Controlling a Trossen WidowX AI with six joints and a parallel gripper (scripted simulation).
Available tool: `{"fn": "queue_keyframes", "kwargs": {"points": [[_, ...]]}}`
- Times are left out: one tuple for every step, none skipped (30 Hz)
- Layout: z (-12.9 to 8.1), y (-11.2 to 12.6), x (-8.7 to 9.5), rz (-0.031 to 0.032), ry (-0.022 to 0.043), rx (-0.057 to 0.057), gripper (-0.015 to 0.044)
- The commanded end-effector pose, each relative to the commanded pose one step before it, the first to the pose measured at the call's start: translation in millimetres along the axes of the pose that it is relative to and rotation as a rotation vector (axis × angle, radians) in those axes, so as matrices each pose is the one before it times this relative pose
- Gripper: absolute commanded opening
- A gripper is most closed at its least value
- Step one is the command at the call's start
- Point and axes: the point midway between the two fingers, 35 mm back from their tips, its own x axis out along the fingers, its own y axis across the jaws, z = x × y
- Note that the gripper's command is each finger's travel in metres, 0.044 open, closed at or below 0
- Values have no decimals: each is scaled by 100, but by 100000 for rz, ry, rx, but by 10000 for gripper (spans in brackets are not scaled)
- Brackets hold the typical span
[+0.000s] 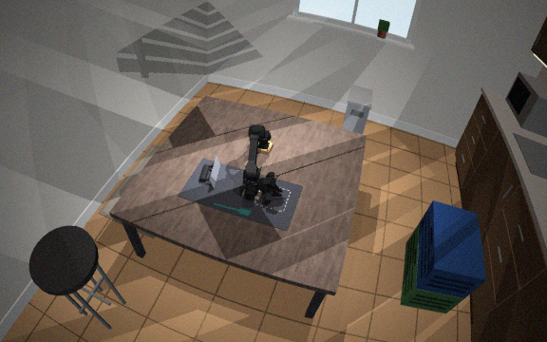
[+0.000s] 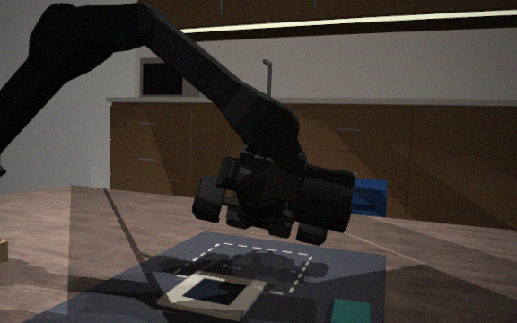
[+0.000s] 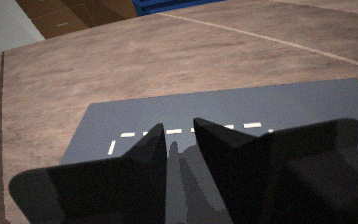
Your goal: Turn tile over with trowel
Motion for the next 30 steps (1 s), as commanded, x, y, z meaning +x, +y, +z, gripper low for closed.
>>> {"fn": "queue_keyframes", "kwargs": {"points": [[-901,-298,-2136,-4500,5281,4734,100],[-232,-92,-449,-1007,1086,1001,100],[-237,-93,-448,-1013,1082,1013,100],[-242,-95,-447,-1019,1077,1025,100],[-247,-96,-446,-1025,1073,1037,100],[-252,-98,-444,-1031,1069,1050,100],[-257,-99,-443,-1037,1064,1062,100],[-315,-121,-525,-1213,1182,1139,100],[-395,-149,-640,-1490,1442,1416,100],[-447,-167,-702,-1650,1584,1589,100],[-462,-171,-701,-1664,1585,1627,100],[-474,-174,-696,-1670,1578,1655,100],[-486,-178,-691,-1674,1571,1684,100],[-498,-182,-686,-1679,1564,1712,100],[-509,-186,-680,-1682,1558,1740,100],[-521,-190,-674,-1686,1551,1767,100],[-532,-194,-667,-1688,1545,1794,100],[-495,-194,-644,-1694,1209,1794,100],[-501,-198,-635,-1689,1197,1807,100],[-509,-203,-629,-1691,1191,1830,100],[-517,-208,-623,-1694,1185,1852,100],[-525,-214,-617,-1696,1179,1874,100],[-533,-219,-611,-1698,1173,1896,100],[-540,-225,-604,-1700,1168,1917,100],[-548,-230,-598,-1701,1163,1939,100],[-555,-236,-591,-1702,1158,1960,100],[-562,-242,-584,-1703,1153,1981,100],[-570,-252,-577,-1728,1369,1975,100],[-588,-262,-580,-1761,1388,2034,100],[-596,-269,-572,-1762,1383,2057,100]]}}
